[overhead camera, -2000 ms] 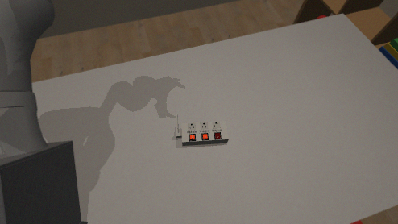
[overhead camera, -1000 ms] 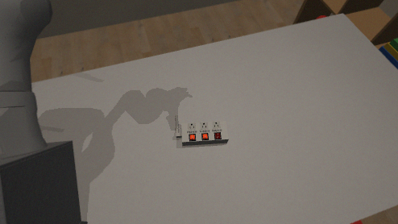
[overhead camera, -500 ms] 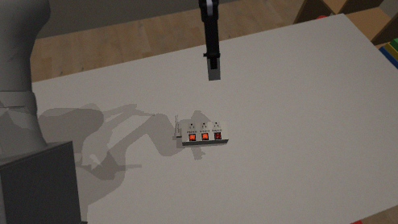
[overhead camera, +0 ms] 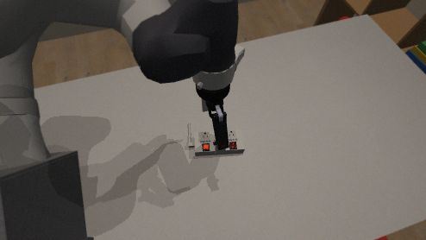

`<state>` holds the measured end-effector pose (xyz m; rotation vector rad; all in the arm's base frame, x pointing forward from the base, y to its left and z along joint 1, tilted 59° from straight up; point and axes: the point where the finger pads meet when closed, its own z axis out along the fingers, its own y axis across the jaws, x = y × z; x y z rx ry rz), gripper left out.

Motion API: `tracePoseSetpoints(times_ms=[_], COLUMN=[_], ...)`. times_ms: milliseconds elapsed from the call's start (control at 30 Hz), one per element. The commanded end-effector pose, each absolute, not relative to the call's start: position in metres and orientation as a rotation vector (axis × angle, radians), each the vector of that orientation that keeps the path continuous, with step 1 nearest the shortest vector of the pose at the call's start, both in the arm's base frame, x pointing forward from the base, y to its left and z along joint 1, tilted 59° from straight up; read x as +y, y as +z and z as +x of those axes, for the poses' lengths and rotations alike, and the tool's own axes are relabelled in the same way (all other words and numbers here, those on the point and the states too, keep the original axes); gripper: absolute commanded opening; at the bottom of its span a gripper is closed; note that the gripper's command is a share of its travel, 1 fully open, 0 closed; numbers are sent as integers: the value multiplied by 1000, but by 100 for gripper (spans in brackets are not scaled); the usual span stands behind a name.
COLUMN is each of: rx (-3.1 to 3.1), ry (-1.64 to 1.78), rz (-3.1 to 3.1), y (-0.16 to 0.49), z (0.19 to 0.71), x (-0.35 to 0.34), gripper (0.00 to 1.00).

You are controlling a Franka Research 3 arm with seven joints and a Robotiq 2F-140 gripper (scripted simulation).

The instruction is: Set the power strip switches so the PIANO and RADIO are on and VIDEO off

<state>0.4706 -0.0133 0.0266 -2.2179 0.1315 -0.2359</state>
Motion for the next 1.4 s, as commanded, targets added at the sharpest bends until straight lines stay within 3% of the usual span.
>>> tracePoseSetpoints(times_ms=[0,867,1367], rx=[-115,-572,-578], ry=[-471,-888,-892], rz=[-2160,-1961,-1959], y=[21,16,16], z=[487,485,485], x=[-9,-4,-4], gripper=[100,100,100])
